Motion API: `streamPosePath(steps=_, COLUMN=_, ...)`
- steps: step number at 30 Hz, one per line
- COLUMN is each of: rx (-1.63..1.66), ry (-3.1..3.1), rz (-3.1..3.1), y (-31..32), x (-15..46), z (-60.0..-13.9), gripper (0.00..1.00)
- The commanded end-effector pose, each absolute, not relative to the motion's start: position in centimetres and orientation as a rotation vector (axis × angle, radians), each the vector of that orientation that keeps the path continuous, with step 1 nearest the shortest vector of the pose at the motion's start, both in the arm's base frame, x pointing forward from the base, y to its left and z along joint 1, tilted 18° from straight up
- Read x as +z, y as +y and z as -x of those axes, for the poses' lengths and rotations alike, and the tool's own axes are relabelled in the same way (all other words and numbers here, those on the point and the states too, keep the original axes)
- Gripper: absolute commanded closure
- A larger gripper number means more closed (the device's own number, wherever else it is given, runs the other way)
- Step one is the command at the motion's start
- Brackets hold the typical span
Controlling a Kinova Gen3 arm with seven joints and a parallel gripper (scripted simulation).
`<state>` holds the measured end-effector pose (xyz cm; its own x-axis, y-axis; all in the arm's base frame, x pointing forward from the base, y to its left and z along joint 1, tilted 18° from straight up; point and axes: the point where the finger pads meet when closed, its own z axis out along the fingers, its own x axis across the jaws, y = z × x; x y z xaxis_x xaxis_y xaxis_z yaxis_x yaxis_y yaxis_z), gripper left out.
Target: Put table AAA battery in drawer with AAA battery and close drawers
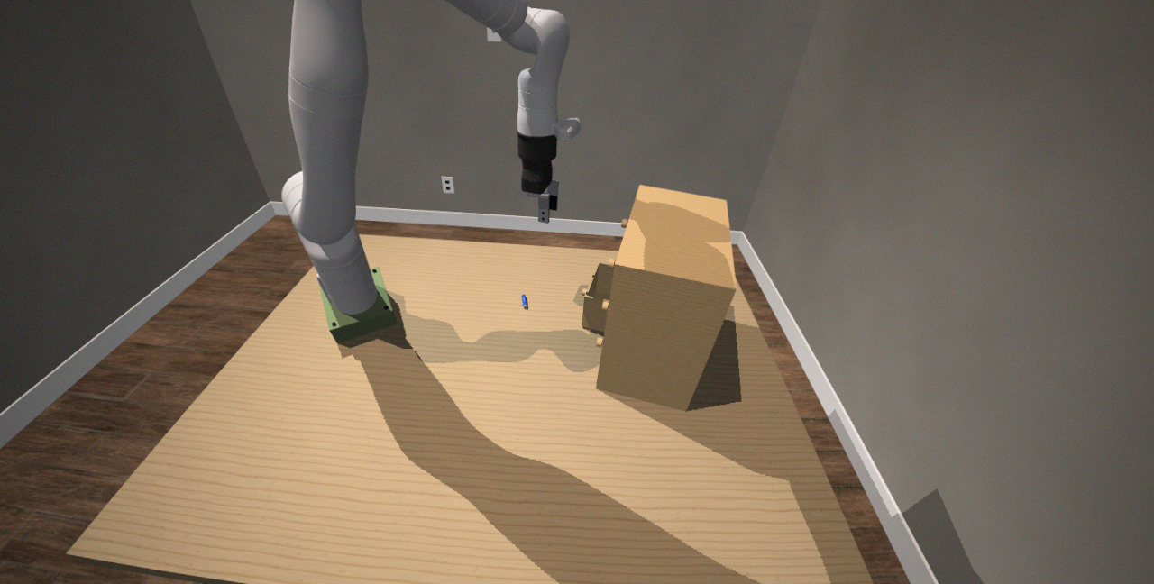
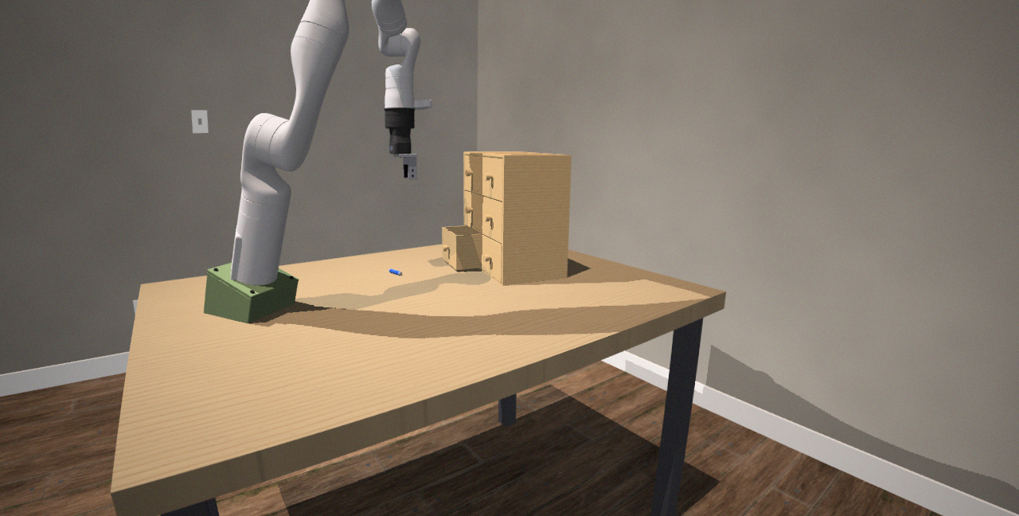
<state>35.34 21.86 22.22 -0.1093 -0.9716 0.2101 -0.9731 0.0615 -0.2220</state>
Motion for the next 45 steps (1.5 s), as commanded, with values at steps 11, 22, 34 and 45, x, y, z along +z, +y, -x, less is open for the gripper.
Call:
streamPosePath(steps=11, rx=0.484, ry=-2.251, rz=-2.126, y=21.8, x=22.0, z=-35.3, gripper=0.00)
streamPosePath(steps=22, rx=0.482, ry=-2.160, rz=-2.202, y=21.6, x=21.3, z=-35.3, gripper=0.00)
streamPosePath(steps=34, rx=0.472, ry=-1.927, rz=-2.373, y=21.0, x=19.7, z=-35.1, gripper=0.00)
streamPosePath(steps=45, rx=0.458, ry=-1.665, rz=-2.529, y=20.4, x=18.0, z=-35.0, gripper=0.00)
